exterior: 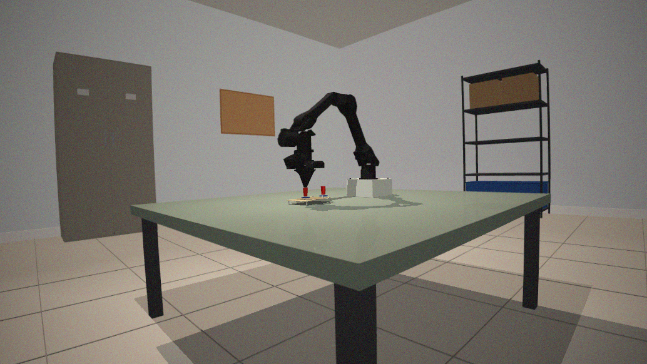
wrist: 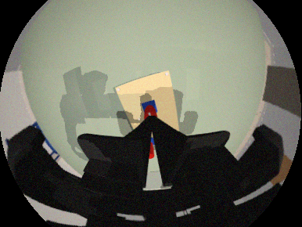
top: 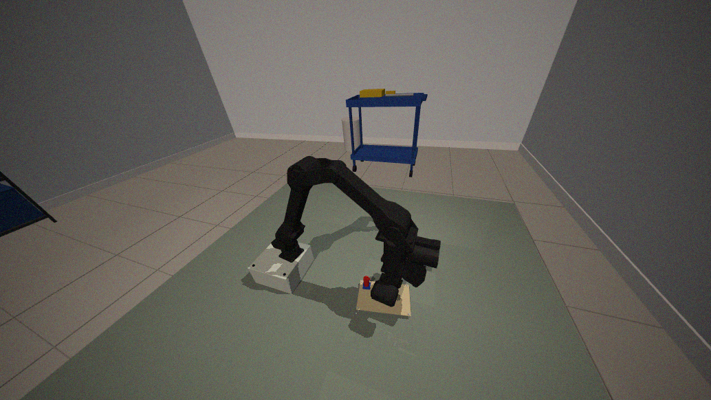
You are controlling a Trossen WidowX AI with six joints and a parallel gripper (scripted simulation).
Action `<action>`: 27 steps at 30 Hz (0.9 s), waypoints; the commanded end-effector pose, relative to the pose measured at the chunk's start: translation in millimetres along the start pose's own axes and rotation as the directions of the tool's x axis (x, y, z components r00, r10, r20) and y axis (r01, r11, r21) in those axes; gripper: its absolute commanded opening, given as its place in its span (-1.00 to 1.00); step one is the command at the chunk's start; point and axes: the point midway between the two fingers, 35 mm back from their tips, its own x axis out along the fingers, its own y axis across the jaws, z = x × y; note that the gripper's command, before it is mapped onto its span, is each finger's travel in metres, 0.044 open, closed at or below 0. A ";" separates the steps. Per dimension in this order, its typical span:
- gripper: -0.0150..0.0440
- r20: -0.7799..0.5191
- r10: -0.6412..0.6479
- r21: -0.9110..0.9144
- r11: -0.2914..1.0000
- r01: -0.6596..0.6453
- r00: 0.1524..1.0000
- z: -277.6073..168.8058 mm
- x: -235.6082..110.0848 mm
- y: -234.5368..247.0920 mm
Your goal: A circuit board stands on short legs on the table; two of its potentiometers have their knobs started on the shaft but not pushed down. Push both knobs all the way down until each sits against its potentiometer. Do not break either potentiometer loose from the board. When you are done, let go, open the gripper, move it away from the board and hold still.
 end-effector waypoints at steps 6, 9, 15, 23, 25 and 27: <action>-0.49 0.004 0.004 -0.005 1.000 -0.004 1.000 0.5 -14.1 0.6; -0.22 -0.003 0.000 0.001 1.000 0.000 1.000 -0.4 -7.6 0.0; 0.31 -0.003 0.000 0.000 1.000 0.000 1.000 -2.1 -8.5 -0.2; 1.00 -0.006 0.001 -0.002 1.000 -0.001 1.000 -86.4 -35.3 -9.2; 1.00 -0.007 0.002 -0.003 1.000 -0.002 1.000 -110.8 -37.6 -11.4; 1.00 -0.008 0.002 -0.004 1.000 -0.002 1.000 -135.2 -37.6 -13.4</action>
